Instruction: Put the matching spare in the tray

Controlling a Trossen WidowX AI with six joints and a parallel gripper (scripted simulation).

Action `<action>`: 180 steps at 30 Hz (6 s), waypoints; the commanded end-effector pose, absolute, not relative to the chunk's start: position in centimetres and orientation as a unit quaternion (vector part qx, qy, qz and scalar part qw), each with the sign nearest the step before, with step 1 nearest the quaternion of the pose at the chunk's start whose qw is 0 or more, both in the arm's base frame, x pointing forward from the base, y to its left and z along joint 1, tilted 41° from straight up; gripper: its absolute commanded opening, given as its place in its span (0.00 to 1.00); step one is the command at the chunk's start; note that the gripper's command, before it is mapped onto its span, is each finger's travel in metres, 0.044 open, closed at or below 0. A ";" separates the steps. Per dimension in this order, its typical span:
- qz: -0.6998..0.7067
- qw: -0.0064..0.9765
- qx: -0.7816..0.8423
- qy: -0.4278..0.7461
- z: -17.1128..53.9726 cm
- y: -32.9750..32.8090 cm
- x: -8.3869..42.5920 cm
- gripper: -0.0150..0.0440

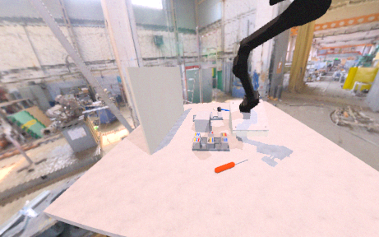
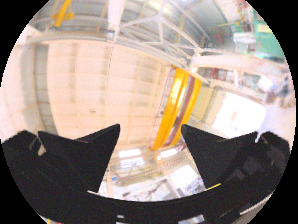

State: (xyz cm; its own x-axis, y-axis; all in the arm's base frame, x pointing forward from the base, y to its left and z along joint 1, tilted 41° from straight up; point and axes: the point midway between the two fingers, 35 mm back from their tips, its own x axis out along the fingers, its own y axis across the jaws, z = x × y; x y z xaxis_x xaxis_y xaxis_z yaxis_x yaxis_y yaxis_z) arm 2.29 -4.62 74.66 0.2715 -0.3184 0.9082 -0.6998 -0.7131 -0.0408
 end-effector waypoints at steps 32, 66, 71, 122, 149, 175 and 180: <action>0.695 0.328 0.372 -0.520 71.6 12.7 -18.1 1.00; 0.714 0.635 -0.154 -0.253 48.6 44.5 5.8 1.00; 0.695 0.672 -0.201 -0.158 43.4 45.3 13.1 1.00; 0.259 0.651 0.228 0.676 5.7 -3.3 37.4 1.00; 0.385 0.679 0.105 0.617 5.9 4.4 33.5 1.00; 0.671 0.614 -0.307 0.280 11.8 12.2 15.0 0.91; 0.671 0.614 -0.306 0.280 9.4 14.0 14.0 0.76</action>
State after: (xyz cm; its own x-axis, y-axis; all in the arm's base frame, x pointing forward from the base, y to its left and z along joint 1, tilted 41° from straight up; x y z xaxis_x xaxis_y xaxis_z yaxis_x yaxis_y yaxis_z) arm 14.71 13.30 10.62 -0.0512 0.6558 -0.7532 -0.9962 -0.0865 -0.0077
